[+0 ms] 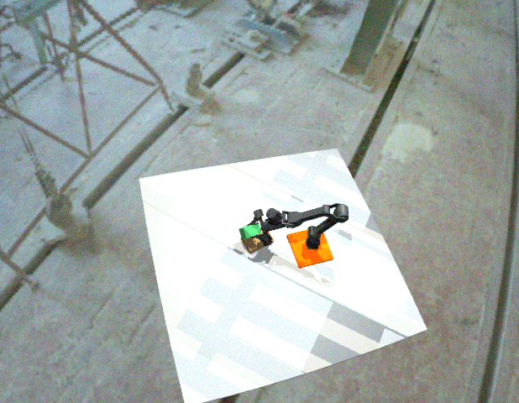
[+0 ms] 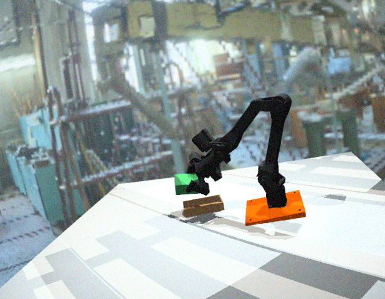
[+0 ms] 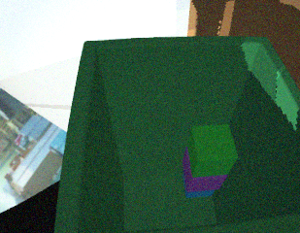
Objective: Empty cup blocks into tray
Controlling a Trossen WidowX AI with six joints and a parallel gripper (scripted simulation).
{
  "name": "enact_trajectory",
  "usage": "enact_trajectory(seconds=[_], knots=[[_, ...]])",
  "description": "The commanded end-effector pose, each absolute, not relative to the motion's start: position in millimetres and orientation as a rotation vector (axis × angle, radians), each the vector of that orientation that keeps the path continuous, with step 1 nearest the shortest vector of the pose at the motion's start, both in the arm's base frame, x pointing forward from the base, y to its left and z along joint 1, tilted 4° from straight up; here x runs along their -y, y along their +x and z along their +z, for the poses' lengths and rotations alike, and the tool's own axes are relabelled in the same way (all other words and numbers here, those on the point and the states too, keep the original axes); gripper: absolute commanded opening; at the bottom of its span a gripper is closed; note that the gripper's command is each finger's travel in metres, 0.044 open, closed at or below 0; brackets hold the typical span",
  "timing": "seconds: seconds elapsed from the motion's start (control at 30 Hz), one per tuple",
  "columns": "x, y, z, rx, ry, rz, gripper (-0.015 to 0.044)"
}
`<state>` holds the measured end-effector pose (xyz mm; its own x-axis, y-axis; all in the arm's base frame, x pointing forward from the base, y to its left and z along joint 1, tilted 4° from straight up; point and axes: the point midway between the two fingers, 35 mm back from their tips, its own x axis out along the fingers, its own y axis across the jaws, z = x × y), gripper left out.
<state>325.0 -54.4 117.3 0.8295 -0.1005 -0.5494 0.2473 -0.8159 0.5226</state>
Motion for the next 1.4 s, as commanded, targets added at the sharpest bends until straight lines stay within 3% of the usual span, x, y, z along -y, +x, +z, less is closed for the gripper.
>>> enact_trajectory(seconds=[0.0, 0.8, 1.37], knots=[[55.1, 327.6, 120.3, -0.063, 2.502, -0.776, 0.0], [54.7, 331.7, 117.7, 0.159, 2.988, -0.881, 0.0], [55.4, 335.2, 115.3, 0.179, 3.026, -0.761, 0.0]])
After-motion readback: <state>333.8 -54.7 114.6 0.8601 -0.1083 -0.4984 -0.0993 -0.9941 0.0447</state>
